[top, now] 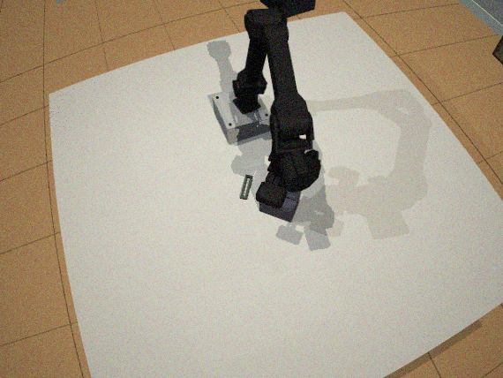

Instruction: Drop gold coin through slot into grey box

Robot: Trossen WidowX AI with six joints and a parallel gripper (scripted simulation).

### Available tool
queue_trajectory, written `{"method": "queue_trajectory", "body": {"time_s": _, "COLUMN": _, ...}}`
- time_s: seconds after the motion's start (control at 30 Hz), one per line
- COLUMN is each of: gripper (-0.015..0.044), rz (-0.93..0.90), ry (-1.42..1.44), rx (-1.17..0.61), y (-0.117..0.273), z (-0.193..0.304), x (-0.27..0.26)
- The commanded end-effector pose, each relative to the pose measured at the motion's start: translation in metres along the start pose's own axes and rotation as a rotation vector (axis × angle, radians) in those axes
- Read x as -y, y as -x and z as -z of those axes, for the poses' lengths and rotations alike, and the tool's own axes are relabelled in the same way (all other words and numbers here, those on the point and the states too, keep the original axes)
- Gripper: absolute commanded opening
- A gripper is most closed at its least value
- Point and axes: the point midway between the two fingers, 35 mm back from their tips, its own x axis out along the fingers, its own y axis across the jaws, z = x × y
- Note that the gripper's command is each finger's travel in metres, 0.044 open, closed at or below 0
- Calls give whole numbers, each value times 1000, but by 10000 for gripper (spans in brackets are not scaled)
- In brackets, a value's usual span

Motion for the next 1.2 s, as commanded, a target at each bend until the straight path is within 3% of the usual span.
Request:
{"method": "queue_trajectory", "body": {"time_s": 0.0, "gripper": 0, "rz": -1, "ry": 2, "rx": 0, "y": 0, "z": 0, "x": 0}}
{"method": "queue_trajectory", "body": {"time_s": 1.17, "gripper": 0, "rz": -5, "ry": -4, "rx": -4, "y": 2, "z": -3, "x": 1}}
